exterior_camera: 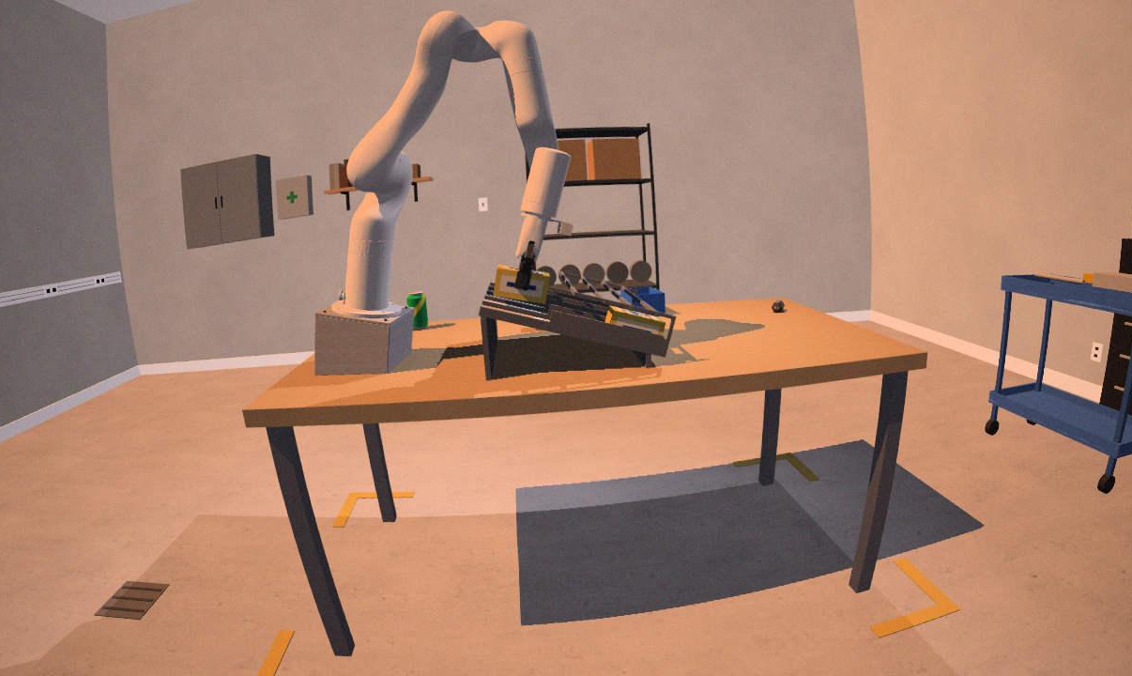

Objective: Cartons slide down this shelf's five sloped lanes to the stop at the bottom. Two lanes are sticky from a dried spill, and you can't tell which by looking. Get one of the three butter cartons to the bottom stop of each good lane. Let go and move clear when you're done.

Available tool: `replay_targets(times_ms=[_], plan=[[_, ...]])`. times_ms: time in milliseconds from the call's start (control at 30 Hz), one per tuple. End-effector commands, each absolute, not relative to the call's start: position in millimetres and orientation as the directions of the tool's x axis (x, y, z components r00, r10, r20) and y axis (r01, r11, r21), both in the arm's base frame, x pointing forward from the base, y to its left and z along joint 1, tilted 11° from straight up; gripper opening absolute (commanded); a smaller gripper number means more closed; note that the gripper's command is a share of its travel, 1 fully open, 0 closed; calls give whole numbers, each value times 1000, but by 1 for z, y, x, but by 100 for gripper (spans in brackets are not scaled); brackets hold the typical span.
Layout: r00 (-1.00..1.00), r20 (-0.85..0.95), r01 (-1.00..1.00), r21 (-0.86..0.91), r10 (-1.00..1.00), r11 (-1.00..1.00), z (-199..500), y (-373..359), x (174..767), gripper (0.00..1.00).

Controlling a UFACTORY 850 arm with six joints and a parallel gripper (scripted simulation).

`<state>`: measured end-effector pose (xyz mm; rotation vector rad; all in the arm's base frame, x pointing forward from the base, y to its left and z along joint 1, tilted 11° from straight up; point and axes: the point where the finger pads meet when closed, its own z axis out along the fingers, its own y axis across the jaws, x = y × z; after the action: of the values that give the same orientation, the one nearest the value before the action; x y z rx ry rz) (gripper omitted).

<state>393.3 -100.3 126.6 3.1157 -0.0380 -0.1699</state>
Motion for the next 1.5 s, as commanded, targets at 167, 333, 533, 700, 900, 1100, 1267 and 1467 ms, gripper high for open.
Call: replay_targets(times_ms=[167, 333, 533, 700, 900, 1100, 1267, 1467], plan=[[994, -107, -23, 23, -26, -999, 127, -101, 394, 0], [994, -107, -23, 23, -26, -999, 127, -101, 394, 0], [994, -107, -23, 23, -26, -999, 124, -100, 393, 0], [994, -107, -23, 23, -26, -999, 124, -100, 393, 0], [994, -107, -23, 23, -26, -999, 124, -100, 393, 0], [994, -107, -23, 23, -26, -999, 121, -100, 393, 0], [994, -107, -23, 23, -26, -999, 121, -100, 393, 0], [994, -107, -23, 23, -26, -999, 121, -100, 393, 0]])
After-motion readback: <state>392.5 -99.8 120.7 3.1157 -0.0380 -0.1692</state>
